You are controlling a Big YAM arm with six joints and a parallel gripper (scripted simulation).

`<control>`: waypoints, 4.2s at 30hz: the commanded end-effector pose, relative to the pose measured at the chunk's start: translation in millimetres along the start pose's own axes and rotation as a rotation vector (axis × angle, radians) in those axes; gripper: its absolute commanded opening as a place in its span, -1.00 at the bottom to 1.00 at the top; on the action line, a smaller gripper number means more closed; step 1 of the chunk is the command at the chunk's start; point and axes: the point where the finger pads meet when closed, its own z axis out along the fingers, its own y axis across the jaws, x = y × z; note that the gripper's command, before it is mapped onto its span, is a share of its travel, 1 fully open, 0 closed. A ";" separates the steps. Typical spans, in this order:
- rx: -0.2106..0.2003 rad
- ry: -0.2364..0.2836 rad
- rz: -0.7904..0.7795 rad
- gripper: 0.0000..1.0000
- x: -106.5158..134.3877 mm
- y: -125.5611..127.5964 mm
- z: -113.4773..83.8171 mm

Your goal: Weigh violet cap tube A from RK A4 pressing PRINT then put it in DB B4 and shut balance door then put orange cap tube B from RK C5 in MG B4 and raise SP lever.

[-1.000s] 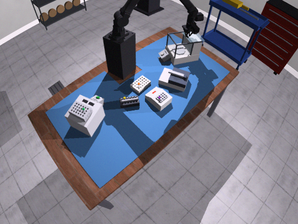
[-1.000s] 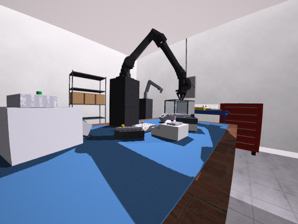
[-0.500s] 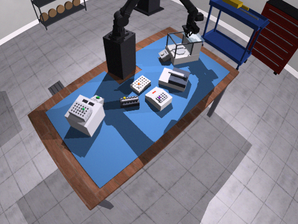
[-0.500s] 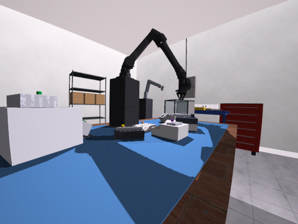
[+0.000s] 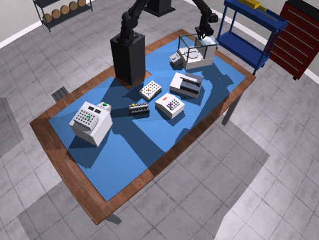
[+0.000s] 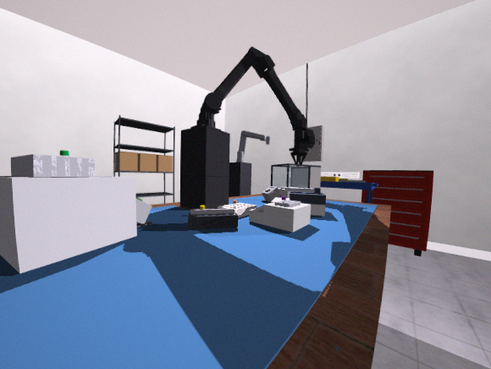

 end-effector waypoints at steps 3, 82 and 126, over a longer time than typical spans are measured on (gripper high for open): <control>0.005 -0.001 0.008 -0.40 -5.1 0.6 8.7; -0.033 0.000 0.008 -0.88 -4.5 -7.7 -12.2; -0.030 -0.001 0.008 -0.88 -3.1 -47.5 -10.5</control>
